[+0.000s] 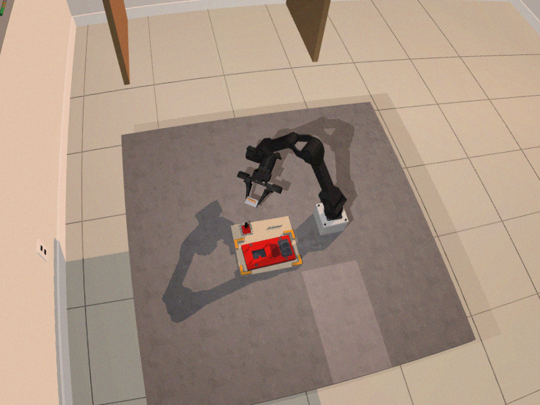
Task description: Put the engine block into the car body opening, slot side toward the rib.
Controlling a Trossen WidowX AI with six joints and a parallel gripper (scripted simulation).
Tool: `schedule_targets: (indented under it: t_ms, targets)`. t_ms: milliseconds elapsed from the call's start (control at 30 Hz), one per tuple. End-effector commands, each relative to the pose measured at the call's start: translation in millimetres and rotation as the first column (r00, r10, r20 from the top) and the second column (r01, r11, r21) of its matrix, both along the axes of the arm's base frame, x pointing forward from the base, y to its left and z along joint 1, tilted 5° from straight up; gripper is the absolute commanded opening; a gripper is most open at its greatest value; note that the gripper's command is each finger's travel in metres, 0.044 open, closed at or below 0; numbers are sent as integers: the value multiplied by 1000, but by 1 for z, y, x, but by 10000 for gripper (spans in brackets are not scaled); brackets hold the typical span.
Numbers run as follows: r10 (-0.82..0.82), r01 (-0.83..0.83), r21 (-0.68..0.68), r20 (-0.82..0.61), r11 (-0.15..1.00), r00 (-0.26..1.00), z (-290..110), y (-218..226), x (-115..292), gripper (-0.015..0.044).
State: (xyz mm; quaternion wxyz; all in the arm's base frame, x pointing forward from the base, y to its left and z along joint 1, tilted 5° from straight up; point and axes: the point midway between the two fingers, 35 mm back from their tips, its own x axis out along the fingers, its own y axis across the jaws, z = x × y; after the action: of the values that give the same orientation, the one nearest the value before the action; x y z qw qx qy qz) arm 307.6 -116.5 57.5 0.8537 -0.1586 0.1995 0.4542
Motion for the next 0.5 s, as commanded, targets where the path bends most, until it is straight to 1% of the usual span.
schedule_targets:
  t_ms: [0,467]
  targets:
    - [0,0,12,-4,1000,1000,-9,2,-1,0]
    - [0,0,12,-4,1000,1000,-30,2,1,0]
